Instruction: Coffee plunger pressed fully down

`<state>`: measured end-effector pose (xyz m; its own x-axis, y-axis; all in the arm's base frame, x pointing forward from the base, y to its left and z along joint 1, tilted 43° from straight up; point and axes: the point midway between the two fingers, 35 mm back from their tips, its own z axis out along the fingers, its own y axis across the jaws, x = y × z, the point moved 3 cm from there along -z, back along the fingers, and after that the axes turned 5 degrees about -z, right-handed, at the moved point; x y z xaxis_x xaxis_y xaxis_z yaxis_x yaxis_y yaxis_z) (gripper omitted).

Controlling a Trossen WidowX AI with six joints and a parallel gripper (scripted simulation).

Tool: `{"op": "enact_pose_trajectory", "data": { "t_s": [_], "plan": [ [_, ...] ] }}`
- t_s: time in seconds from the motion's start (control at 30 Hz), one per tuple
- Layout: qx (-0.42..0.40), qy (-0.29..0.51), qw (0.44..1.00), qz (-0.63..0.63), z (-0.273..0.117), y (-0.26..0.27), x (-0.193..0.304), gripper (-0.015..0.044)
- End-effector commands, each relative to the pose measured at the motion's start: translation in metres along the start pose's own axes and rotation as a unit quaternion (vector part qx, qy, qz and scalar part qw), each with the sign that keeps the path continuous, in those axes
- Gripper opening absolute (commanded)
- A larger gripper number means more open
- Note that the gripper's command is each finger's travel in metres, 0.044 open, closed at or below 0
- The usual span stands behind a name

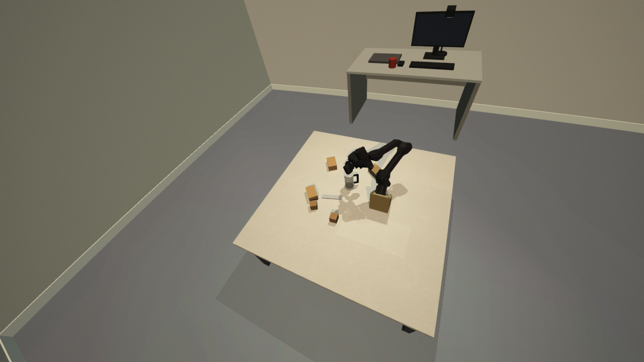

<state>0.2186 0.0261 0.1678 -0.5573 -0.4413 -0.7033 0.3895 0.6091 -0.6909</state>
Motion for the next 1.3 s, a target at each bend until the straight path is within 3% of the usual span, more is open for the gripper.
{"op": "enact_pose_trajectory", "data": {
  "t_s": [0.0,1.27],
  "plan": [
    [-0.007,0.009,1.000,-0.008,0.005,0.005,0.010,0.0124],
    [-0.011,0.008,1.000,-0.005,0.045,0.023,0.057,0.0124]
  ]
}}
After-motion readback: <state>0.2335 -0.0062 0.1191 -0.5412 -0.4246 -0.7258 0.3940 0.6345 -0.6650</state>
